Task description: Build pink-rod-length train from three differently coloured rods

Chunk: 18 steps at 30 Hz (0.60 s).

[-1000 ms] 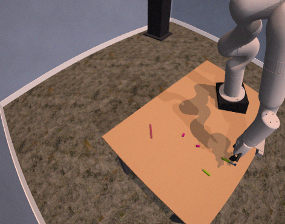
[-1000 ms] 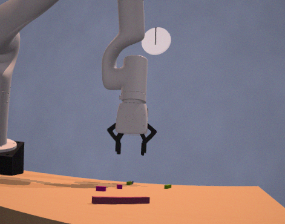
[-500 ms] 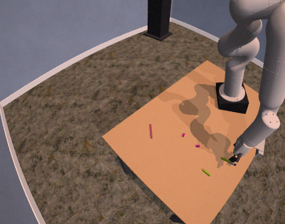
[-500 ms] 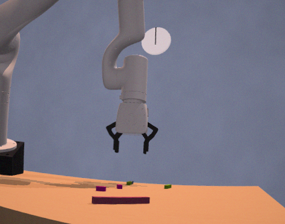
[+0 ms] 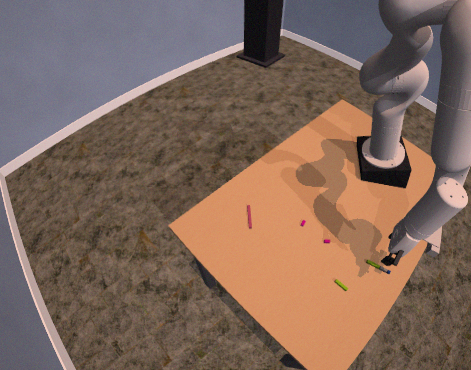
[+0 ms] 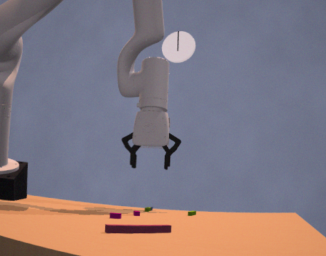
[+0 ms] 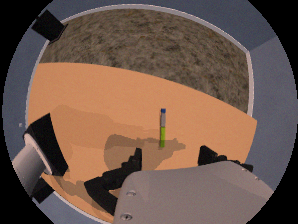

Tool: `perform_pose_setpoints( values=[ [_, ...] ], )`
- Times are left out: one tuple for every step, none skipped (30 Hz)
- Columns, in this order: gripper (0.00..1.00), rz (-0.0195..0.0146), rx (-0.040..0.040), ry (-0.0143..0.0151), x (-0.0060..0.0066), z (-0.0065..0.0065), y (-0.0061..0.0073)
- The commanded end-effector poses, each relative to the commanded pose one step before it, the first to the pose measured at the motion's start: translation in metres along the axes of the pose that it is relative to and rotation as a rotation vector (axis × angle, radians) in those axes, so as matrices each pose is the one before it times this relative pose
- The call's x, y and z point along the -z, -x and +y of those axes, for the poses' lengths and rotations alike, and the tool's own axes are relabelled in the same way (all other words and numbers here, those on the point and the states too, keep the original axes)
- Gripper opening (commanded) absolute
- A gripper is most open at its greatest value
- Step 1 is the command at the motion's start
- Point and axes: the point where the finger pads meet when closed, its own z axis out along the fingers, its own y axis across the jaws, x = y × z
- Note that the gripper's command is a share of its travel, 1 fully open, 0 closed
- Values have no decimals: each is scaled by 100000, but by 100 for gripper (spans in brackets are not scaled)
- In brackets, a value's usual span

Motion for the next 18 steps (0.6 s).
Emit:
perform_pose_setpoints(
  values=[
    [100,76,-6,-85,2593,80,-15],
    [100,-1,0,1,546,0,0],
    [100,-1,0,1,544,0,0],
    [100,0,0,0,0,0,0],
    [100,0,0,0,0,0,0],
    [100,0,0,0,531,0,0],
    [100,0,0,0,508,0,0],
    [100,0,0,0,473,0,0],
    [100,0,0,0,428,0,0],
    [100,2,0,-1,374,-1,0],
    [100,-2,-1,2,316,1,0],
    [100,1,0,-1,248,0,0],
    [100,-1,0,1,184,0,0],
    [100,1,0,-1,120,0,0],
    [100,1,0,-1,67,0,0],
    [100,0,0,0,26,0,0],
    [100,0,0,0,4,0,0],
    [100,0,0,0,0,0,0]
  ],
)
